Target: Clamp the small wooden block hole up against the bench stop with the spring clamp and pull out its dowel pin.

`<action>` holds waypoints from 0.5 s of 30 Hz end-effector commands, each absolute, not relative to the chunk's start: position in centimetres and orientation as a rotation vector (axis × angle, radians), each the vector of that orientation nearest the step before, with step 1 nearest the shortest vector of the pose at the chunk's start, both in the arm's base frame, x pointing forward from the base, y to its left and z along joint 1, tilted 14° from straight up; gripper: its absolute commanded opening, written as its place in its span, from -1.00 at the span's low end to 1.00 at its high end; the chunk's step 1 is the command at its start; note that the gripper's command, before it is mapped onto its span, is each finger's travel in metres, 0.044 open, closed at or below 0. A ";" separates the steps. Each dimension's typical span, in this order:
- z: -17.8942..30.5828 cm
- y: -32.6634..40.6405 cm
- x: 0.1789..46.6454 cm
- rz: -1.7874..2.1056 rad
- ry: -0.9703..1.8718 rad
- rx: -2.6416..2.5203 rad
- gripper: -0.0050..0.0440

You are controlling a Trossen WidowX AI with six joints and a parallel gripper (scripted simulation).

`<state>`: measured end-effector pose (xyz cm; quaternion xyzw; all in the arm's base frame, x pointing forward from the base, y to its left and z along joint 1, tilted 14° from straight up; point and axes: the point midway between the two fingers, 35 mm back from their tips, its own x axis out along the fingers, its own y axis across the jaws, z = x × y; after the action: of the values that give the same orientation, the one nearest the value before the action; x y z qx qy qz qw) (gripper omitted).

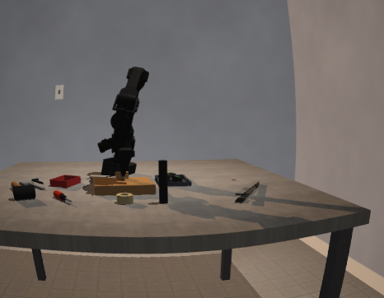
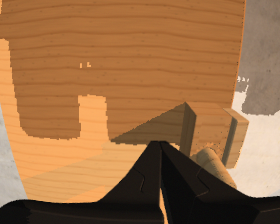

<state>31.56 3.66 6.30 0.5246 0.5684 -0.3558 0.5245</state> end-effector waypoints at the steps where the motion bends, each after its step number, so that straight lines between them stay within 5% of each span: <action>1: 6.3 3.6 31.5 -0.852 1.360 1.256 -0.80; 15: 7.8 3.6 31.5 -0.854 1.360 1.256 -0.80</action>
<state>31.19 3.61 6.58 0.5214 0.5732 -0.3614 0.5186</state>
